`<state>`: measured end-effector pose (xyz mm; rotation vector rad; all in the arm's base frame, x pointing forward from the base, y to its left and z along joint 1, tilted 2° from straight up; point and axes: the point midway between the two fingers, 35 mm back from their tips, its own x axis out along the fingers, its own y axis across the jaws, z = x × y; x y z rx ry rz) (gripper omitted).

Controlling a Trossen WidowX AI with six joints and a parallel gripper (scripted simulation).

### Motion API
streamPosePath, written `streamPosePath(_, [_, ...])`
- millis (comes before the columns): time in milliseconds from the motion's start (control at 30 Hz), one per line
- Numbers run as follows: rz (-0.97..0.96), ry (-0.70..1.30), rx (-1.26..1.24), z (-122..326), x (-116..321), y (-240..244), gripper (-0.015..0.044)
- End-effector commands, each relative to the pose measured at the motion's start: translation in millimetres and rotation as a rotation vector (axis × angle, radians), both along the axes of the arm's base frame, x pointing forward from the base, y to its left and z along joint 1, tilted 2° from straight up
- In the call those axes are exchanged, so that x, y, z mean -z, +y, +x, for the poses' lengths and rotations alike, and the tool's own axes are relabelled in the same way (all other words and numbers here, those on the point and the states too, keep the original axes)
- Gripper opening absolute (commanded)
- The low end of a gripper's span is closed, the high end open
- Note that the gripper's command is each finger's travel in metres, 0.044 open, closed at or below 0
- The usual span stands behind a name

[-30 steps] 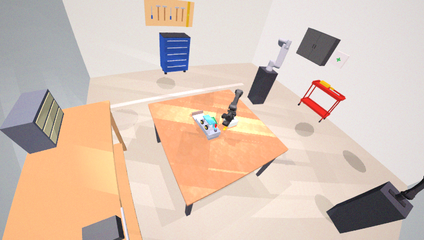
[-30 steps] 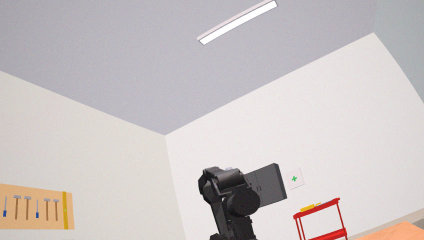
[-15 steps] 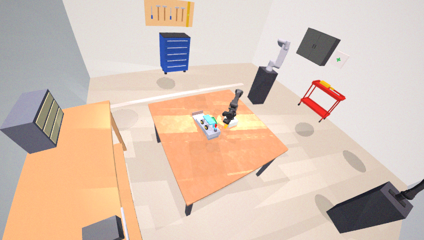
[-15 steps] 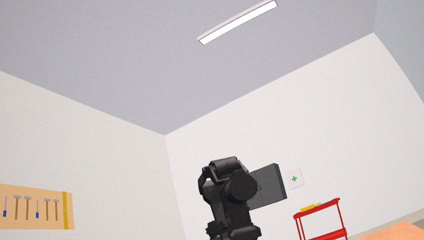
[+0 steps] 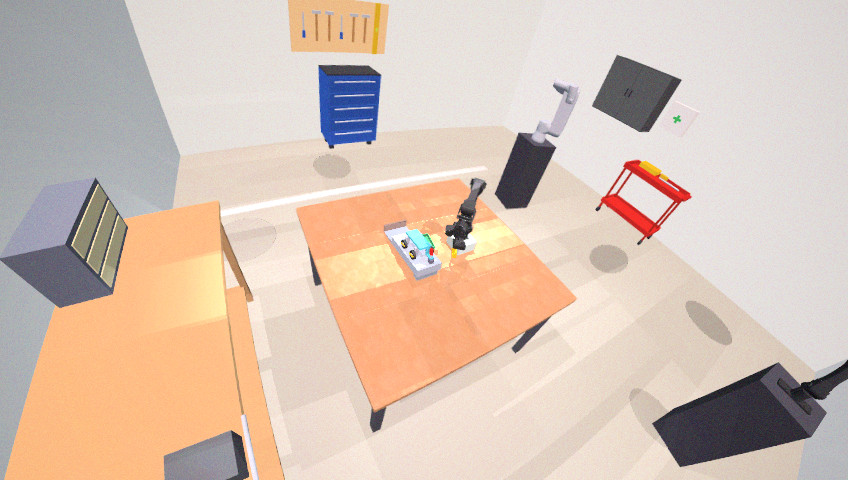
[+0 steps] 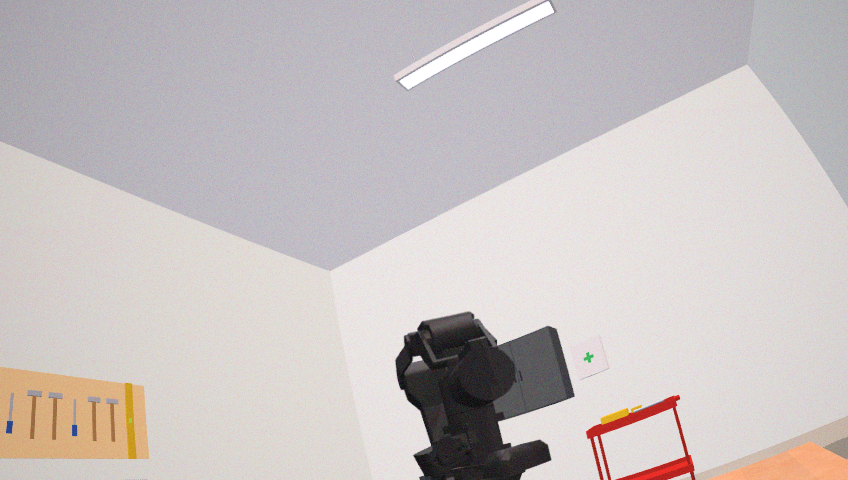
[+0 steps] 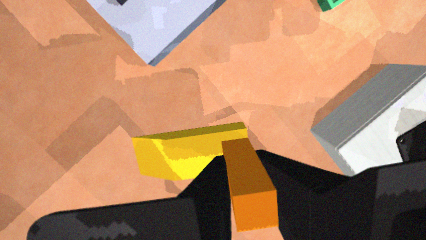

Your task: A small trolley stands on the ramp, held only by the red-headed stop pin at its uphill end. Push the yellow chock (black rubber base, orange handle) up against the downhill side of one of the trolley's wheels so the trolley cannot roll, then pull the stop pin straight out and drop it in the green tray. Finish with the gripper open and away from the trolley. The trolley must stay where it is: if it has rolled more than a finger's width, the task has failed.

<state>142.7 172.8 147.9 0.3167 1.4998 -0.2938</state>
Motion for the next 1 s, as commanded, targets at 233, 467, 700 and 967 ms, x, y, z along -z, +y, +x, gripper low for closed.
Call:
streamPosePath(233, [-0.019,0.000,-0.384,-0.6,-0.1,-0.1,0.0000])
streamPosePath(467, [-0.027,-0.001,-0.541,-0.7,-0.1,-0.1,0.0000])
streamPosePath(700, [-0.028,-0.001,-0.550,1.5,0.1,-4.1,0.0000])
streamPosePath(967, [-0.032,-0.002,-0.589,15.1,0.8,-29.4,0.0000])
